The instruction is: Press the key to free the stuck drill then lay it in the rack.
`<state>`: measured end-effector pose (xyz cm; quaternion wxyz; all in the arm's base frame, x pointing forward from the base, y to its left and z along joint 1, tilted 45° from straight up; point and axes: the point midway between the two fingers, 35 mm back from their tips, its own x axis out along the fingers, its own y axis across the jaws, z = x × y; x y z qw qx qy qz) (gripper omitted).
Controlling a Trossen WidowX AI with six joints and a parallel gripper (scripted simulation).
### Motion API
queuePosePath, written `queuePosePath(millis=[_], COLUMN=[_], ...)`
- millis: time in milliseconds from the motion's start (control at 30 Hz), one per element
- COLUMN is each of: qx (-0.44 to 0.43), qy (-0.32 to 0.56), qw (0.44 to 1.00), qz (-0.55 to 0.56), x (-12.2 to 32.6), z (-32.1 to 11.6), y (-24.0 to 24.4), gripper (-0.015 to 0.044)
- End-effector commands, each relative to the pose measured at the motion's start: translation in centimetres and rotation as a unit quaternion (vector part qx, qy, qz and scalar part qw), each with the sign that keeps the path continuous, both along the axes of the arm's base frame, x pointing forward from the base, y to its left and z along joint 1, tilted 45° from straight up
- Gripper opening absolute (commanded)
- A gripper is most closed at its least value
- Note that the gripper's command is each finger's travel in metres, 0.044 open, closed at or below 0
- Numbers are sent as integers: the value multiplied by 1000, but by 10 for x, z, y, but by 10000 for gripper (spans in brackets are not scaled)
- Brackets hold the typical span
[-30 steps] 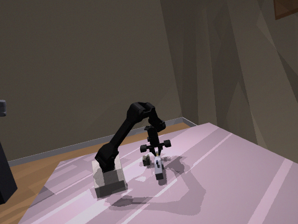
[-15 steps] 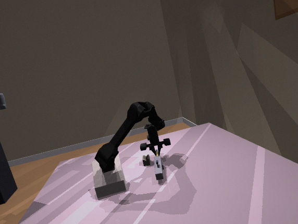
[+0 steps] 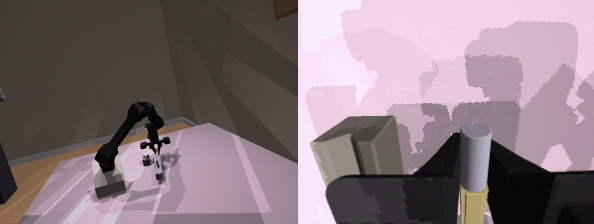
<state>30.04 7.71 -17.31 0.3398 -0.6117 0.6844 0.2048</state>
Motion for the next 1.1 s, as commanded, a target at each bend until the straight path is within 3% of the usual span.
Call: queuePosePath(millis=[0, 1067], qx=[1, 2], qy=[-2, -2], qw=[1000, 1000], qz=[0, 0], x=[1, 3], z=[-2, 3], y=[6, 16], gripper=[0, 0])
